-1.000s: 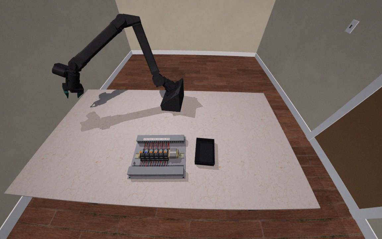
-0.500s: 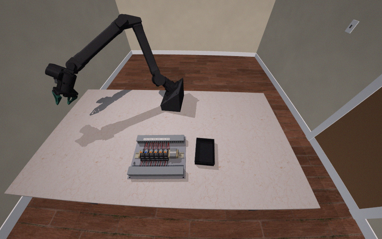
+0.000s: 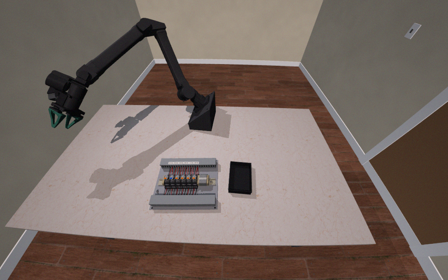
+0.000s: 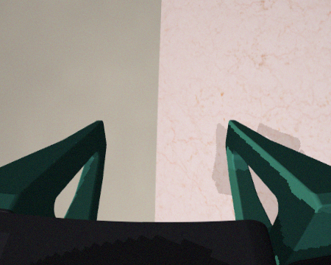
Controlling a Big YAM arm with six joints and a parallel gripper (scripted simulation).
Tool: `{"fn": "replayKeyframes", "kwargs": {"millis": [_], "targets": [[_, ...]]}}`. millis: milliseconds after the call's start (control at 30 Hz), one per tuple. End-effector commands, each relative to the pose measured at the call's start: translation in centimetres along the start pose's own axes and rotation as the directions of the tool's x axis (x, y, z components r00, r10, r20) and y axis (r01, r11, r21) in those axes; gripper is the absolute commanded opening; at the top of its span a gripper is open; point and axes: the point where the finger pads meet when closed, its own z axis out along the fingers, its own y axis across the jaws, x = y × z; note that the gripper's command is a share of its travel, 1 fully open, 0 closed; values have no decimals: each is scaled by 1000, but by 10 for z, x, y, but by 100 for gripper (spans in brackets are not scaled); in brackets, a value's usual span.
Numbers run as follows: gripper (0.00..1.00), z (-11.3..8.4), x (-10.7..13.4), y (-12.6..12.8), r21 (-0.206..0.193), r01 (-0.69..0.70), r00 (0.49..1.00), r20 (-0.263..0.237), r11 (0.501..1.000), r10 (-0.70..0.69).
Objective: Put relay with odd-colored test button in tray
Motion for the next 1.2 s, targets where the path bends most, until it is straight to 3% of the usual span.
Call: {"fn": "replayKeyframes", "kwargs": {"millis": [0, 100, 167, 300, 667, 733, 933, 1167], "targets": [[59, -18, 2, 41, -104, 95, 995, 23, 990, -93], [59, -25, 21, 67, -175, 144, 989, 9, 974, -145], [59, -25, 21, 67, -175, 144, 989, 9, 974, -145], [59, -37, 44, 102, -270, 203, 977, 1, 941, -211], [59, -84, 102, 182, -497, 328, 932, 33, 803, -360], [59, -84, 102, 182, -497, 328, 932, 33, 803, -360], [59, -112, 129, 215, -591, 372, 907, 67, 715, -416], [59, -143, 153, 244, -672, 408, 882, 114, 618, -458]]}}
